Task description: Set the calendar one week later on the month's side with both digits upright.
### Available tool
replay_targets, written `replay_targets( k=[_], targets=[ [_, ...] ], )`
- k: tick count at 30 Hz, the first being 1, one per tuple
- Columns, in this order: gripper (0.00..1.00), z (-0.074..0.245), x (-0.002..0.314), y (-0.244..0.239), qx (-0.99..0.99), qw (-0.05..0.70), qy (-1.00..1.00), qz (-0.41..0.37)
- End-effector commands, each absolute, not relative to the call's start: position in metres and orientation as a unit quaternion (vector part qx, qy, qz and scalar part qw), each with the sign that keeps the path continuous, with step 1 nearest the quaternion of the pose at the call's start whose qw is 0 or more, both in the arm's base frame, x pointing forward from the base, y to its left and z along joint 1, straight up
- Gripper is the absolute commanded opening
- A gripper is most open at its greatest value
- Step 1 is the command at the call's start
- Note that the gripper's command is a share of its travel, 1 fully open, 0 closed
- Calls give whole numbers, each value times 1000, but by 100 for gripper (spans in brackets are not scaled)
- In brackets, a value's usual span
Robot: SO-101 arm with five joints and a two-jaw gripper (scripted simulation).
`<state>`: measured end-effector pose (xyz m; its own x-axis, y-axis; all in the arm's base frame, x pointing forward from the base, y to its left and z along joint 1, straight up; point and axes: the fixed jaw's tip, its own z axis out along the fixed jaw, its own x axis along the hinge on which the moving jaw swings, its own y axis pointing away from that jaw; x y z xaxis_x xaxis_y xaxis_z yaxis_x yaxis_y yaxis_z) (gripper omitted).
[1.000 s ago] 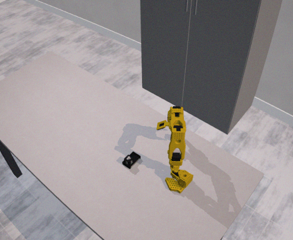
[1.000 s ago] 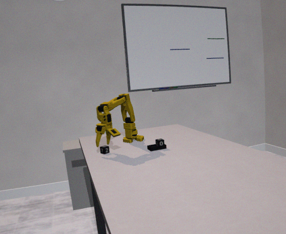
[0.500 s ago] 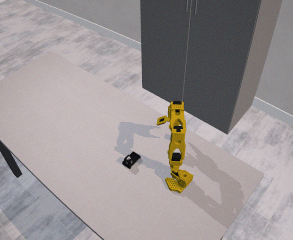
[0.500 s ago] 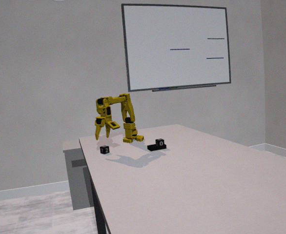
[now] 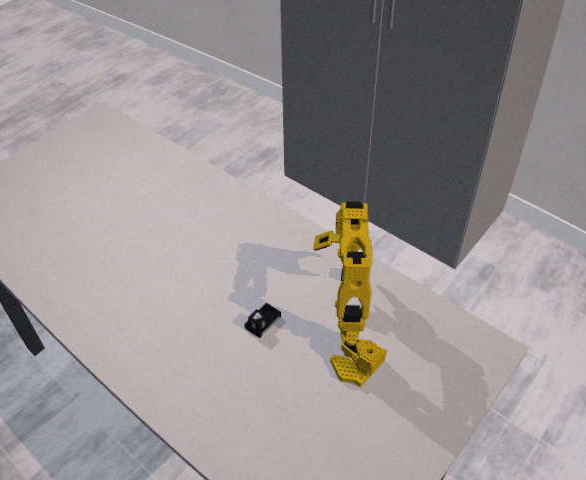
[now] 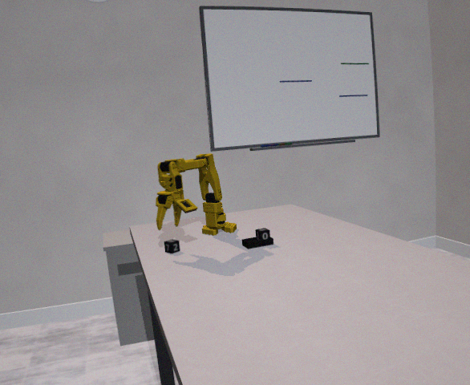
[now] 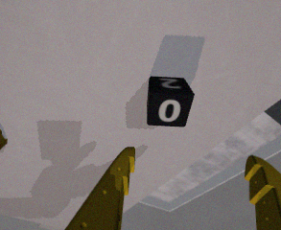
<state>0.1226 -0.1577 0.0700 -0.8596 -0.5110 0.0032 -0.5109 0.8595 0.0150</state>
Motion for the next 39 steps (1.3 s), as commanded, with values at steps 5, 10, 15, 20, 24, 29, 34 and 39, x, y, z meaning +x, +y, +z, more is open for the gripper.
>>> replay_targets(
  k=[5, 10, 15, 20, 24, 29, 34, 39],
  targets=[
    [36, 83, 126, -164, 266, -11, -964, 28],
    [36, 93, 127, -165, 265, -22, -962, 54],
    [35, 116, 128, -167, 264, -46, -957, 113],
    [35, 132, 128, -167, 262, -63, -950, 156],
    [35, 153, 126, -164, 259, -84, -940, 208],
    [35, 168, 124, -162, 256, -99, -929, 247],
    [35, 171, 123, -161, 256, -103, -927, 255],
    [35, 171, 124, -161, 256, -103, -927, 255]
  ],
)
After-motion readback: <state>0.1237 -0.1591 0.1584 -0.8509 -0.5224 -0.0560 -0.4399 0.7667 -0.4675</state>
